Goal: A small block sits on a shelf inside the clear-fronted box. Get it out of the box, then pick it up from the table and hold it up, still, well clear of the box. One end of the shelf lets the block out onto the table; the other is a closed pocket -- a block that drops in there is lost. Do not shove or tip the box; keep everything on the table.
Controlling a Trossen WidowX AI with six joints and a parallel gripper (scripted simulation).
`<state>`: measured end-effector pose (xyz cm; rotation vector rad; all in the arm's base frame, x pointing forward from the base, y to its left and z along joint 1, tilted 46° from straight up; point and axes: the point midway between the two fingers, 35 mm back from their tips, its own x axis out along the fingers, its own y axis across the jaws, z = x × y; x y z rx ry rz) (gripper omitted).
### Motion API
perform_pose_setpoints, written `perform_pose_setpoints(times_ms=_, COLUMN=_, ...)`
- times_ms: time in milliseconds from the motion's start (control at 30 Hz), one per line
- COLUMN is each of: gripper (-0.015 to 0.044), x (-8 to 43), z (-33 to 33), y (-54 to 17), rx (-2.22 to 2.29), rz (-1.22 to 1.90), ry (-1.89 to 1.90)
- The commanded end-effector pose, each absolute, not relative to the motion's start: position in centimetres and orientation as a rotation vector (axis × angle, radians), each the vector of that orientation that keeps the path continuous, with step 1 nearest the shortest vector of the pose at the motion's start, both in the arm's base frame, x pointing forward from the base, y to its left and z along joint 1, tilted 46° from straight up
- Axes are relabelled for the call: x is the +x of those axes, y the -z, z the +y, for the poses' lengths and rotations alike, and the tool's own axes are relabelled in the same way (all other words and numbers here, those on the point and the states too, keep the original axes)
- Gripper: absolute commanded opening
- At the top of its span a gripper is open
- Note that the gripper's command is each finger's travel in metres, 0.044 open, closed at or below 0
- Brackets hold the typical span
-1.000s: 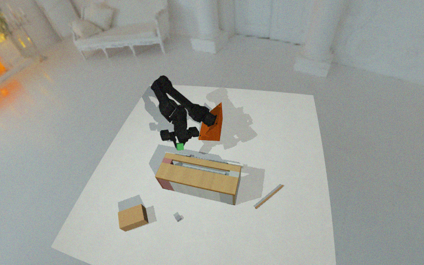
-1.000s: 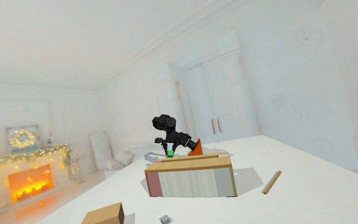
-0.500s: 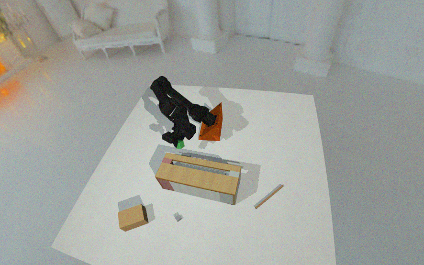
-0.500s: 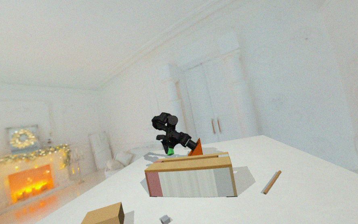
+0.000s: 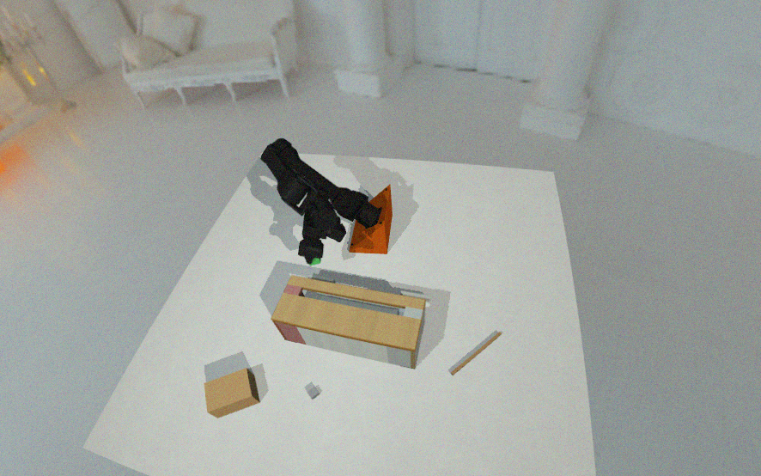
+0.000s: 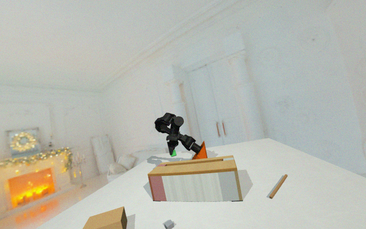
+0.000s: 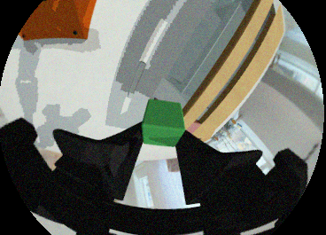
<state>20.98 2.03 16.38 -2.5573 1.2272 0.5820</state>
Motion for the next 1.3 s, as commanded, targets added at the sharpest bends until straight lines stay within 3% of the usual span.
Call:
perform_pose_setpoints(times_ms=0, gripper=0.0, x=21.1, z=2.3, y=-16.9, rx=-2.698, rz=1.219, ry=-0.68)
perform_pose_setpoints(times_ms=500, gripper=0.0, x=20.9, z=3.1, y=-18.1, rx=-3.194, rz=1.165, ry=-1.143)
perform_pose_setpoints(times_ms=1267, gripper=0.0, x=20.9, z=3.2, y=-18.1, rx=-3.2, rz=1.164, ry=-1.149)
